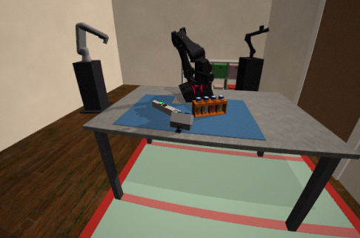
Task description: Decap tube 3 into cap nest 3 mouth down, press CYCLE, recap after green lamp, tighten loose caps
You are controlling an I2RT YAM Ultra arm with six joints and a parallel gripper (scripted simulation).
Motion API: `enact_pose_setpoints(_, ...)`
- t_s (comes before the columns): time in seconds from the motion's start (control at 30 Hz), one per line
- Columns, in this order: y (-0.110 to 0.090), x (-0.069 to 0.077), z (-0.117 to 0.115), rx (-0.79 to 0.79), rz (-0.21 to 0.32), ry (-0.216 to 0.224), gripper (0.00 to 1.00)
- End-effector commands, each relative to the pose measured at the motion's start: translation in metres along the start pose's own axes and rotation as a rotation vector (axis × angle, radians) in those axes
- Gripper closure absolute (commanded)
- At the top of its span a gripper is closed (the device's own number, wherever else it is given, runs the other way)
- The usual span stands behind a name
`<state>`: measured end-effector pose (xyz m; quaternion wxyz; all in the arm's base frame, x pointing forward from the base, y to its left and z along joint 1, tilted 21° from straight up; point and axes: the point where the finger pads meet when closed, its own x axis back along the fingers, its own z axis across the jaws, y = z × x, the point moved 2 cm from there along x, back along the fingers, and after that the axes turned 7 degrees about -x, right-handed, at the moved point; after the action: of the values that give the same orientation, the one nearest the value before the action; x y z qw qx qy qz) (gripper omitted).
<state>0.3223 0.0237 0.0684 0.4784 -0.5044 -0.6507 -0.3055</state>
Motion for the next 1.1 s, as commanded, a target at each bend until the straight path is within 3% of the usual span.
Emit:
enact_pose_setpoints(0.0,0.005,-0.006,0.001,0.017,-0.022,-0.003,0.51)
enact_pose_setpoints(0.23,0.005,-0.020,0.001,0.017,-0.022,-0.003,0.51)
enact_pose_setpoints(1.07,0.006,-0.026,0.001,0.017,-0.022,-0.003,0.51)
